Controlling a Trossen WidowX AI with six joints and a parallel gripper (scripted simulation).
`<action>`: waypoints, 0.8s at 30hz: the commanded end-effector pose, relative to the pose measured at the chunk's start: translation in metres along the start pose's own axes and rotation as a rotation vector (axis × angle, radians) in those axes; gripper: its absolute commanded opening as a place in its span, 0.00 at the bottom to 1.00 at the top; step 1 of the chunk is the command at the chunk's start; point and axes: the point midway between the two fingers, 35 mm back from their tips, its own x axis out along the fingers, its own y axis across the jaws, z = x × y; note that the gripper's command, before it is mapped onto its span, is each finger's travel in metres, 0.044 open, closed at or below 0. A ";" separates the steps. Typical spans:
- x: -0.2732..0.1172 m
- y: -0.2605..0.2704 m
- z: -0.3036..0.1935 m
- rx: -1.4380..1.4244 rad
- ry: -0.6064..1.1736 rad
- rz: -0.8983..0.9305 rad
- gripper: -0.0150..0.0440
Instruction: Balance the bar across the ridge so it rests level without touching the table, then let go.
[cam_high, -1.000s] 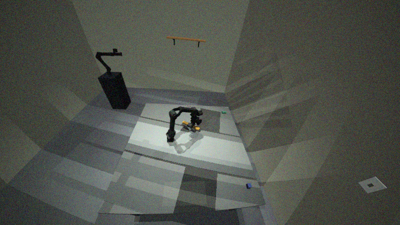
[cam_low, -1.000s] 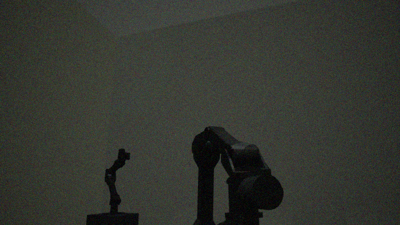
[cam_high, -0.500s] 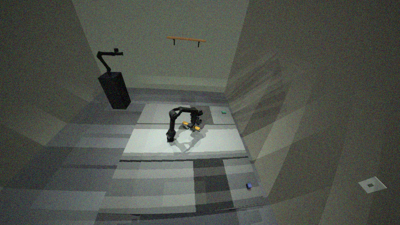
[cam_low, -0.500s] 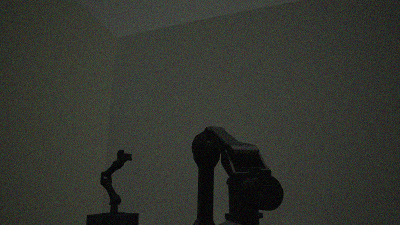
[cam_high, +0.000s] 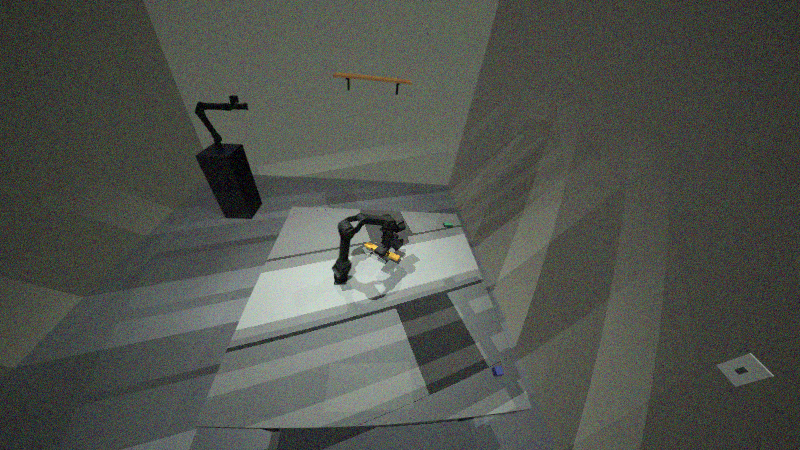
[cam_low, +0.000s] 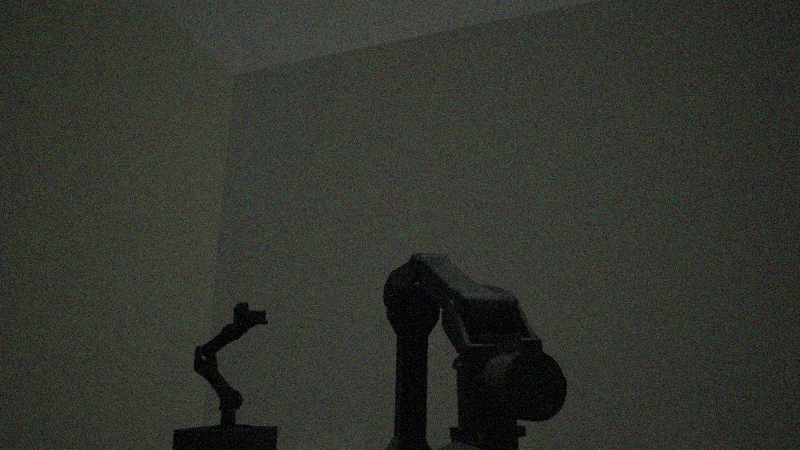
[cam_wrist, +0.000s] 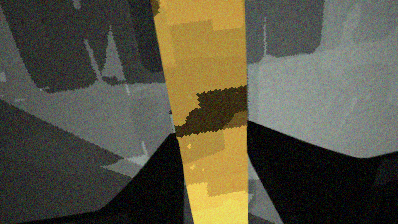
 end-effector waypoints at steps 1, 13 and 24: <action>0.001 0.000 0.000 0.005 0.000 0.002 0.25; 0.002 0.000 0.000 0.005 0.000 0.002 0.25; 0.003 0.000 0.000 0.005 0.000 0.002 0.25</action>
